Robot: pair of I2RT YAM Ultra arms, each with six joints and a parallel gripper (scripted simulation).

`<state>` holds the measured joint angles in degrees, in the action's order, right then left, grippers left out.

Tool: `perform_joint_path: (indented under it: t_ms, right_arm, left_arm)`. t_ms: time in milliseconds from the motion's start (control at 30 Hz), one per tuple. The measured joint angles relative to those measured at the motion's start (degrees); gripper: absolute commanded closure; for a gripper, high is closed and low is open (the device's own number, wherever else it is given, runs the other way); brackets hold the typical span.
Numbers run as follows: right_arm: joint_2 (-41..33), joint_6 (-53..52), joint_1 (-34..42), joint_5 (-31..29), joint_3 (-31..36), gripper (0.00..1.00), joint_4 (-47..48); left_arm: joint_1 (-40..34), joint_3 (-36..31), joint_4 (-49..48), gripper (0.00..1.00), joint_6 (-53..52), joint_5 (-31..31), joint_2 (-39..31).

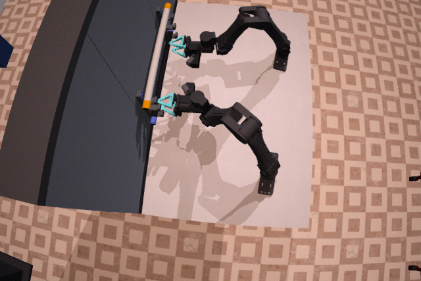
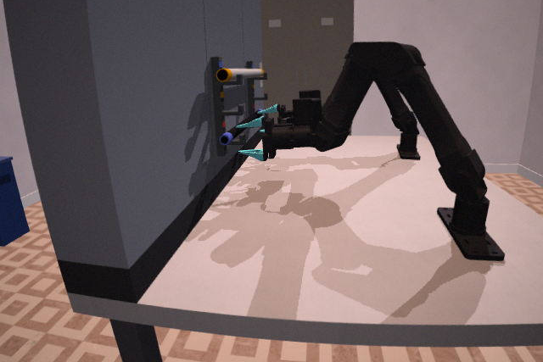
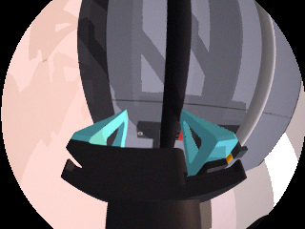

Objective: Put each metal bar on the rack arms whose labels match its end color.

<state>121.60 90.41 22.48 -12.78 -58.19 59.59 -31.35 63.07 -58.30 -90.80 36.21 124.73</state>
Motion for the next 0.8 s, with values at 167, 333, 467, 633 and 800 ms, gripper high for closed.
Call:
perform_joint_path:
  t_ms: [167, 333, 467, 633, 800]
  right_arm:
    - [-0.4, 0.0, 0.0, 0.0, 1.0, 0.32, 0.7]
    - [-1.3, 0.0, 0.0, -0.1, 2.4, 0.32, 1.3]
    - [-2.1, 0.0, 0.1, -0.3, 3.7, 0.32, 1.9]
    - [-3.0, 0.0, 0.5, -0.4, 5.2, 0.32, 2.5]
    - [-3.5, 0.0, 0.6, -0.6, 6.2, 0.32, 3.0]
  left_arm:
    - [-0.3, -0.8, -0.7, 0.3, 0.0, 0.3, -0.2]
    - [-0.9, -2.1, -1.1, 0.3, 0.0, 0.8, -0.8]
    - [-1.3, -3.2, -1.4, 0.3, 0.0, 1.1, -1.4]
    - [-1.8, -4.5, -2.0, 0.3, 0.0, 1.7, -2.2]
    - [-2.2, -5.3, -2.5, 0.3, 0.0, 2.1, -2.6]
